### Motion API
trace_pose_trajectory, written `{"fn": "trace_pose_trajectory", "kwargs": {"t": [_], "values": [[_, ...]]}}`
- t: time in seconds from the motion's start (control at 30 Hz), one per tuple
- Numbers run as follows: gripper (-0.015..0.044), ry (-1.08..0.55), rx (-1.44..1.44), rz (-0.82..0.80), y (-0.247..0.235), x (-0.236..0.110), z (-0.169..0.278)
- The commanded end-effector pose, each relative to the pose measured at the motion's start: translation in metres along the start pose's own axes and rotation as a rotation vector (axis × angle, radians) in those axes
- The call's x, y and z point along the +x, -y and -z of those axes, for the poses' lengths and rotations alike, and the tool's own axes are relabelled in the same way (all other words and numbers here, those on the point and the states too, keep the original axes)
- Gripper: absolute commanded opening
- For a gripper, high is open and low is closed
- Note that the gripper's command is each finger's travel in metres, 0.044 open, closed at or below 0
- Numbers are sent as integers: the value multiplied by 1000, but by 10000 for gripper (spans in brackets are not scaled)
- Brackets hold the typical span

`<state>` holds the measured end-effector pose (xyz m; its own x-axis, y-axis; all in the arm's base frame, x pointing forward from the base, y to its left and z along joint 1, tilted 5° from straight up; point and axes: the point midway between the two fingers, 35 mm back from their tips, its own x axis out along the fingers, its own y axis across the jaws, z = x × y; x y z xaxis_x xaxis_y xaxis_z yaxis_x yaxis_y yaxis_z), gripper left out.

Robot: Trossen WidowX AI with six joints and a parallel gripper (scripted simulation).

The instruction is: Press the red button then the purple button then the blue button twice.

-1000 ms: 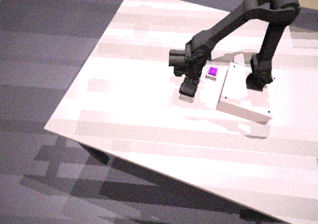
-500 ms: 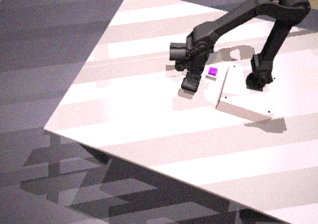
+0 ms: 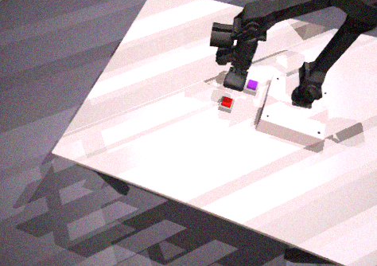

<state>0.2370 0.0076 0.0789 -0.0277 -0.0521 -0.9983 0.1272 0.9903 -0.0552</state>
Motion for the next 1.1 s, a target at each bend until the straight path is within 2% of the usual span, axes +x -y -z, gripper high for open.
{"fn": "trace_pose_trajectory", "kwargs": {"t": [0.0, 0.1, 0.37, 0.43, 0.57, 1.07], "values": [[20, -8, 8, 7, 47, -1, 32], [20, -10, 8, 10, 68, 2, 54], [20, -11, 8, 10, 69, 2, 56], [20, -11, 8, 10, 69, 12, 54], [20, -11, 8, 11, 70, 61, 56], [20, -11, 8, 11, 70, 77, 56]]}}
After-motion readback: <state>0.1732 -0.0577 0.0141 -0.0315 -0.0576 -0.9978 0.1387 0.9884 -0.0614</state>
